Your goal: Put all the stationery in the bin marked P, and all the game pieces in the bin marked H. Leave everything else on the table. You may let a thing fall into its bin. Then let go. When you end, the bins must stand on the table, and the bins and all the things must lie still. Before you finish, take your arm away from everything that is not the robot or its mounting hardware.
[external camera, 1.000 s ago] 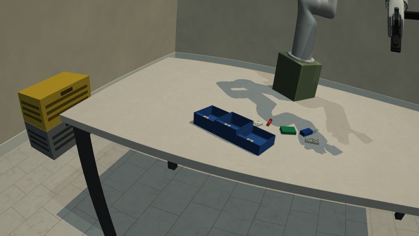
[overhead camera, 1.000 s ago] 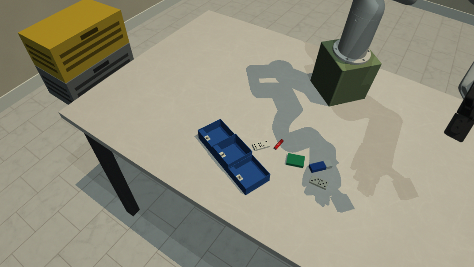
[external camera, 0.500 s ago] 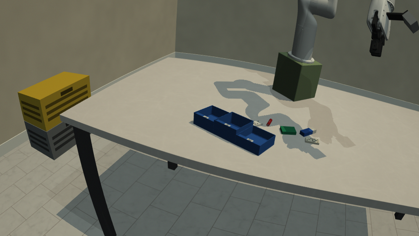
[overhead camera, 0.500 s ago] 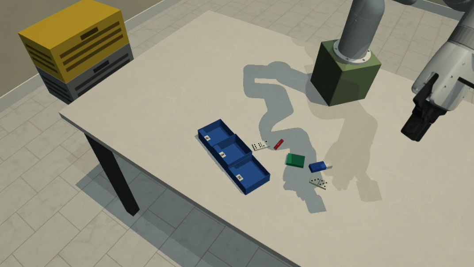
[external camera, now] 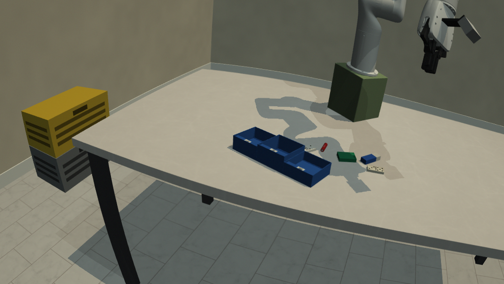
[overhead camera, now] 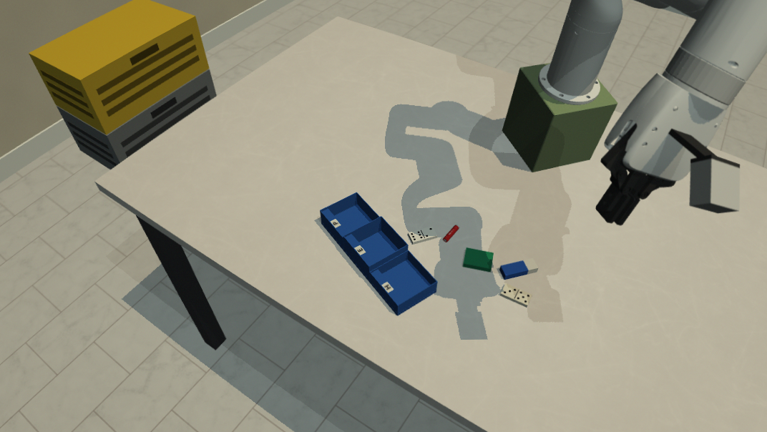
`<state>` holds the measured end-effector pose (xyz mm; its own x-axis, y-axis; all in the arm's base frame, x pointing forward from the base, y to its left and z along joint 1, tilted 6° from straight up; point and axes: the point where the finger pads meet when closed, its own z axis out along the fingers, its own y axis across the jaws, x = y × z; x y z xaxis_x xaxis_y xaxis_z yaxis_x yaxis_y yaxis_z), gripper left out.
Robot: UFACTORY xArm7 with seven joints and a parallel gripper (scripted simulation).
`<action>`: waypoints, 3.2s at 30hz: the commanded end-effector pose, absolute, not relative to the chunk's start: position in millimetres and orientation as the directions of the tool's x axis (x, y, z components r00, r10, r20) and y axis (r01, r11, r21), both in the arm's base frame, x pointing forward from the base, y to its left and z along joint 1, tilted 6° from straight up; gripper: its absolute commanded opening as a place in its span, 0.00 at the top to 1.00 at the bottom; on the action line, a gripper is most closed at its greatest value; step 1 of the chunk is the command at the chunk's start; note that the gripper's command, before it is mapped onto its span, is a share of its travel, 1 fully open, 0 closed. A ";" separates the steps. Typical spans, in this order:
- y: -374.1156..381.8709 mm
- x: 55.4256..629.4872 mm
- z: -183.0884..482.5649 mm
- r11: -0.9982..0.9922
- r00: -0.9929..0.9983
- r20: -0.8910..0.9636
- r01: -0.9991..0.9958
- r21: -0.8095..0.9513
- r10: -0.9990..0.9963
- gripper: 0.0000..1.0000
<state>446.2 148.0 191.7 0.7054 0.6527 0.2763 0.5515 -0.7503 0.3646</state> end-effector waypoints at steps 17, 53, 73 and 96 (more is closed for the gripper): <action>72.4 432.7 142.8 -0.908 0.881 0.228 0.381 0.176 0.414 0.93; -20.5 377.1 70.3 -0.996 0.997 0.067 -0.039 -0.077 -0.045 0.93; -97.5 395.4 23.7 -0.910 0.912 0.034 -0.404 -0.096 -0.408 0.93; -244.7 430.4 -64.9 -0.910 0.912 0.035 -0.404 -0.095 -0.409 0.93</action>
<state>418.0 -212.0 -44.8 0.9122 -0.4084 0.0332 -0.4043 -0.9103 -0.0889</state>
